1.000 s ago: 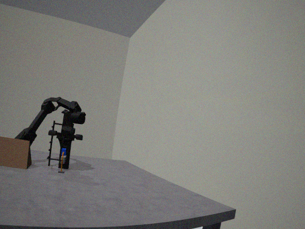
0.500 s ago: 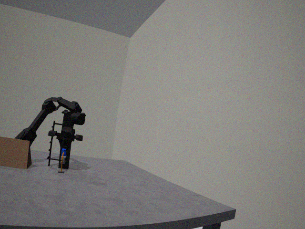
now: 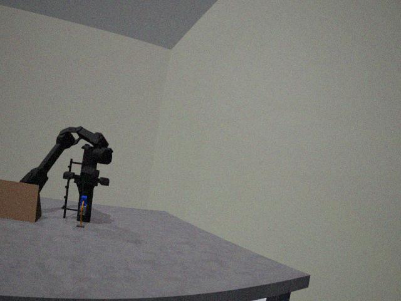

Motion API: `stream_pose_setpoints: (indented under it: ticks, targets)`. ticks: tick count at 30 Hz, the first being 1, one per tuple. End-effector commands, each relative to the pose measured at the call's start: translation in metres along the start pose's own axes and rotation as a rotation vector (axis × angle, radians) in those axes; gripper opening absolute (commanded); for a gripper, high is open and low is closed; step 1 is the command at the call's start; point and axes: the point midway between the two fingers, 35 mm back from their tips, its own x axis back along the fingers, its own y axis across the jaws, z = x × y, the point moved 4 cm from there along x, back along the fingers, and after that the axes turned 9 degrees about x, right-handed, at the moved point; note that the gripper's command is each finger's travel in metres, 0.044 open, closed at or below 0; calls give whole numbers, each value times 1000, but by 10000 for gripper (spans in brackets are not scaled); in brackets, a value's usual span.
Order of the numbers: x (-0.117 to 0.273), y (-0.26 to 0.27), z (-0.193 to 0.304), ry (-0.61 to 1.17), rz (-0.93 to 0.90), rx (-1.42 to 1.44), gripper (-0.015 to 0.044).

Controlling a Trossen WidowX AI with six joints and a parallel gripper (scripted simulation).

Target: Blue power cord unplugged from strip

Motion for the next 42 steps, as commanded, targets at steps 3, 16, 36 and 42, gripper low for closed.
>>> stream_pose_setpoints:
  ticks: [3, 16, 36, 42]
  targets:
    - [10, -7, -27, -40, -11, -20, 0]
    - [5, -6, -19, -33, -1, -20, 160]
    - [14, -4, -7, -36, -12, -21, 160]
    - [14, -2, 3, -35, -12, -22, 160]
